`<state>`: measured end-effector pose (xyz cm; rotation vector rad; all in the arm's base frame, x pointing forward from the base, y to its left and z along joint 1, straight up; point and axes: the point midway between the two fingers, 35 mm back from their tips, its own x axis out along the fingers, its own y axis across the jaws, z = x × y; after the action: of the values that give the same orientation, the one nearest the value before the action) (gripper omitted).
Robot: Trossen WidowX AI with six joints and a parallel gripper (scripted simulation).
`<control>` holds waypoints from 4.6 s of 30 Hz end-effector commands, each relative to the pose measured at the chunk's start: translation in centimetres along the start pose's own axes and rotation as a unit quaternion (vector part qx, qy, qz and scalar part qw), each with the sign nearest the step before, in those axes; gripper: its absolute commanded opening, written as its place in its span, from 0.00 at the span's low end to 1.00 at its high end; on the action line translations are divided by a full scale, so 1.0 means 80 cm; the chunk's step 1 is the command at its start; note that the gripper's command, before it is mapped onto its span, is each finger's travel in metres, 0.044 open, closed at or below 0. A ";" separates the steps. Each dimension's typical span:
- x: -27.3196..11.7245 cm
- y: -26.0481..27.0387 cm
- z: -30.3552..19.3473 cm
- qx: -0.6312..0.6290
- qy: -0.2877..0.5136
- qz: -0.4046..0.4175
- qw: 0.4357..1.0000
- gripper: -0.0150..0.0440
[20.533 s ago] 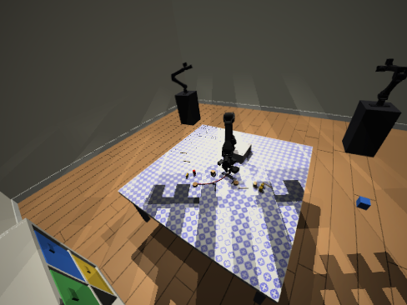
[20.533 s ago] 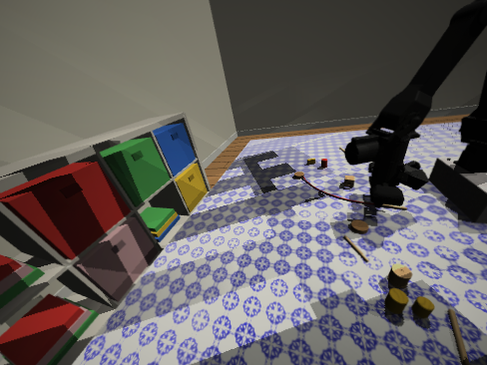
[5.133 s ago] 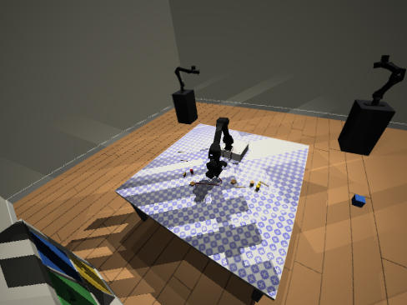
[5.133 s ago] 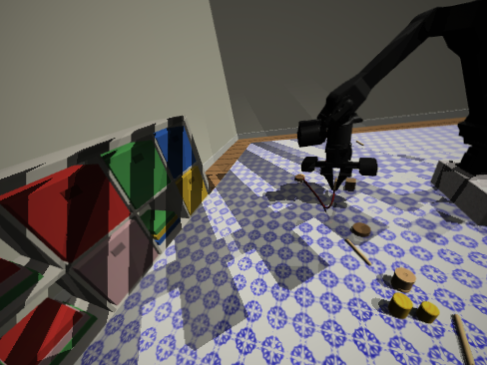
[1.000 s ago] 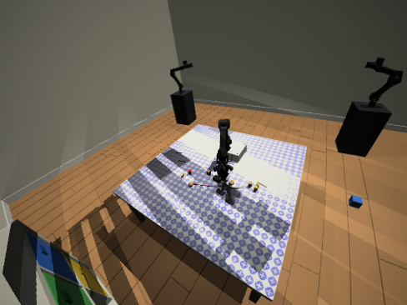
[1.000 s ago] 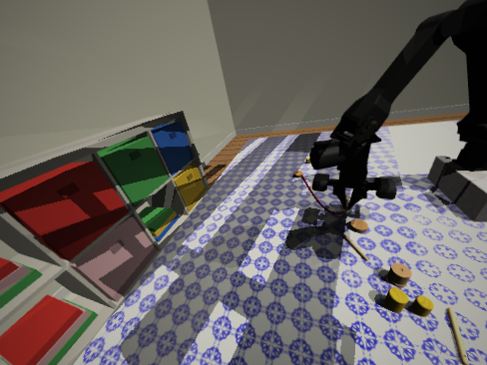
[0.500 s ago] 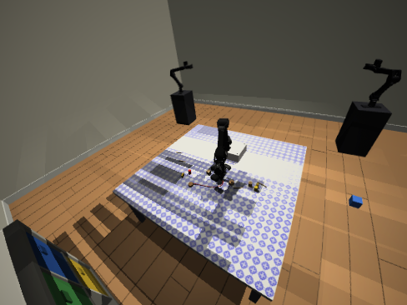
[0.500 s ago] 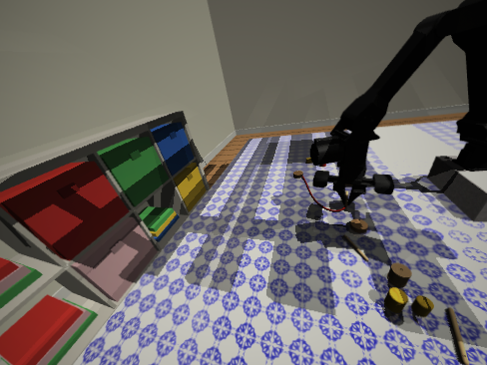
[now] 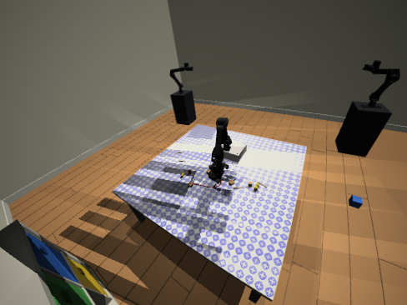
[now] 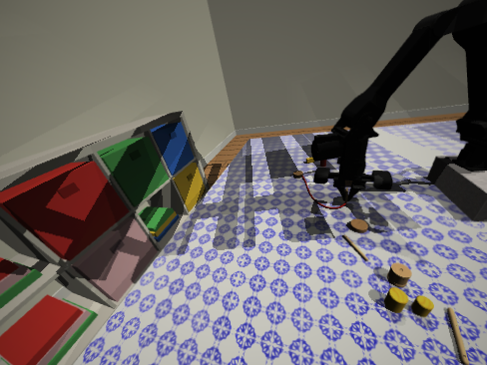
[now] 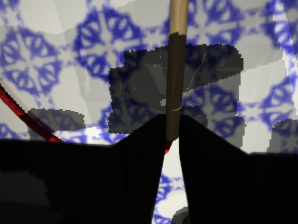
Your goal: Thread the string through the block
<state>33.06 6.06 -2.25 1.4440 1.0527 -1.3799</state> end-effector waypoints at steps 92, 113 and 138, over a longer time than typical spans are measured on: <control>-0.097 0.000 0.117 0.000 0.000 0.008 1.000 0.46; -0.099 0.000 0.157 -0.773 -0.008 -0.002 0.634 0.46; -0.100 -0.003 0.186 -1.000 -0.001 -0.011 0.008 0.46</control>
<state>29.22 -6.73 5.30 -0.4342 1.4841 0.4250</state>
